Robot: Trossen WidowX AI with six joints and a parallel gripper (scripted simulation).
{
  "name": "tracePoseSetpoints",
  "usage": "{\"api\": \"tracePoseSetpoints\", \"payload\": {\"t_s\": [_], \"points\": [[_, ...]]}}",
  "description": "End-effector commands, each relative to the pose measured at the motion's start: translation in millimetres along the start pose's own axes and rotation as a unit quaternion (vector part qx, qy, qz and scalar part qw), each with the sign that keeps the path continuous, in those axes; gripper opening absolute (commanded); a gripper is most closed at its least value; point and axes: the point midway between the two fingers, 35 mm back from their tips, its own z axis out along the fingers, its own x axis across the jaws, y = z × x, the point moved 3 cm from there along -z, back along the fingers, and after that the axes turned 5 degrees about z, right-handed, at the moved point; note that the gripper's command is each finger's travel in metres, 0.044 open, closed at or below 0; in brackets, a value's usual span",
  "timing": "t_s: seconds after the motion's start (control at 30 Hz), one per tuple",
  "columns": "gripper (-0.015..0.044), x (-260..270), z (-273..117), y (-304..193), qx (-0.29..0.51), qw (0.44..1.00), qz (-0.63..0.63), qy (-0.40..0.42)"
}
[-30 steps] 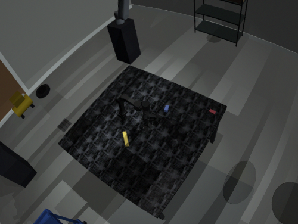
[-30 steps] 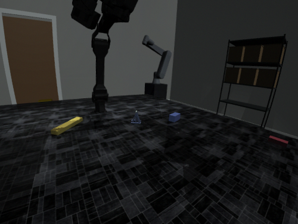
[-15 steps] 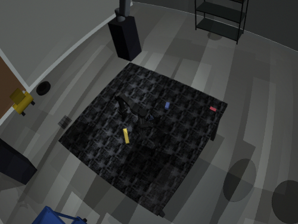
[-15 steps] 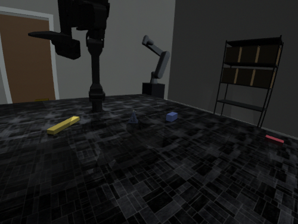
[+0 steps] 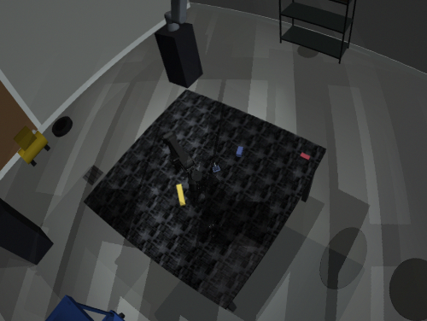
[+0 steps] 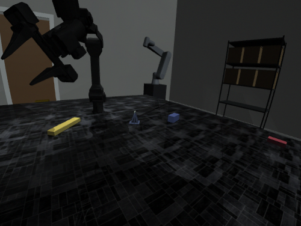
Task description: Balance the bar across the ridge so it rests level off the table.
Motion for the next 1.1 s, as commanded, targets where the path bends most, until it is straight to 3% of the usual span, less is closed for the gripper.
{"api": "tracePoseSetpoints", "payload": {"t_s": [0.0, 0.53, 1.07], "points": [[0.0315, 16.0, 8.3, -19.4, 0.017, 0.998, 0.049, 0.043], [0.0315, 81.9, 16.9, -99.7, 0.133, 0.924, 0.296, 0.201], [0.0315, 147.1, -9.6, -161.7, 0.298, 0.732, 0.533, 0.302]]}}
